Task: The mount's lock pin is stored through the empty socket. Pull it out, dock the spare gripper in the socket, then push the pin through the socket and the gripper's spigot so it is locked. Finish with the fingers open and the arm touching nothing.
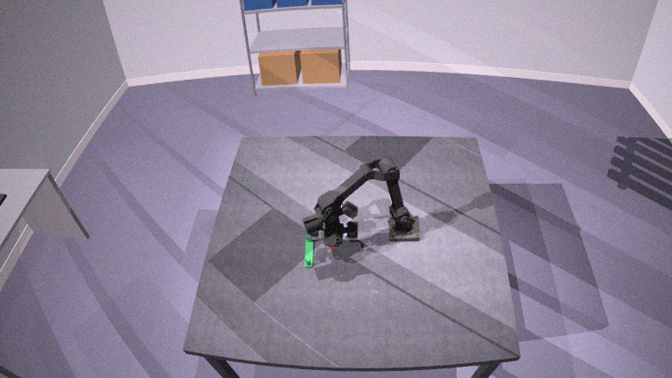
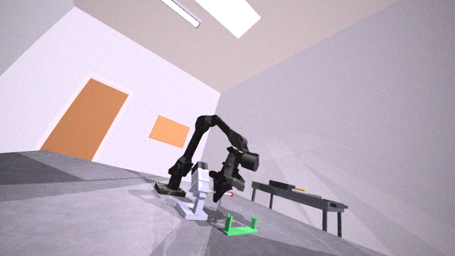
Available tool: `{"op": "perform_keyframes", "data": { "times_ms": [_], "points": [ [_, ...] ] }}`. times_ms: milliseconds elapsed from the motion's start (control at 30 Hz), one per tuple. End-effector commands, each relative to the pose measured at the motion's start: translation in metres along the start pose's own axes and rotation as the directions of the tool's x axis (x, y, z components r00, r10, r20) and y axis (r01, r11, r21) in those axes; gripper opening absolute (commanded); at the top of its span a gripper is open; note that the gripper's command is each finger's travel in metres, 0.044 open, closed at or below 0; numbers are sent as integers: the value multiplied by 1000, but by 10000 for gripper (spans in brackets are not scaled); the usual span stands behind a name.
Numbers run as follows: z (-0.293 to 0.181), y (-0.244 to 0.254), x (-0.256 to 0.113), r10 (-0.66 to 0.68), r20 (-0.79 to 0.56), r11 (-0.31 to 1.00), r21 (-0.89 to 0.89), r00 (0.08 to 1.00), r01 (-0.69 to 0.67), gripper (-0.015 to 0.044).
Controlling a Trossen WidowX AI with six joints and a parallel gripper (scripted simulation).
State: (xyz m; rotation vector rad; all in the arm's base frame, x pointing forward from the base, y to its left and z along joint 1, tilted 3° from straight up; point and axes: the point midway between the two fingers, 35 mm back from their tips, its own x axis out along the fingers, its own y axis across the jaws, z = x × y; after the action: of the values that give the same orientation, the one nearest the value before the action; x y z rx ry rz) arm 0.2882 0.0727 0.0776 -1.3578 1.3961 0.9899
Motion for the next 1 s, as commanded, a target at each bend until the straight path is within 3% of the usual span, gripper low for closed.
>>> {"op": "perform_keyframes", "data": {
  "times_ms": [0, 967],
  "points": [
    [-3, -1, 1, -2, -4, 1000, -2, 1000, 2, 0],
    [-16, -1, 4, 2, -3, 1000, -4, 1000, -2, 0]
  ]
}}
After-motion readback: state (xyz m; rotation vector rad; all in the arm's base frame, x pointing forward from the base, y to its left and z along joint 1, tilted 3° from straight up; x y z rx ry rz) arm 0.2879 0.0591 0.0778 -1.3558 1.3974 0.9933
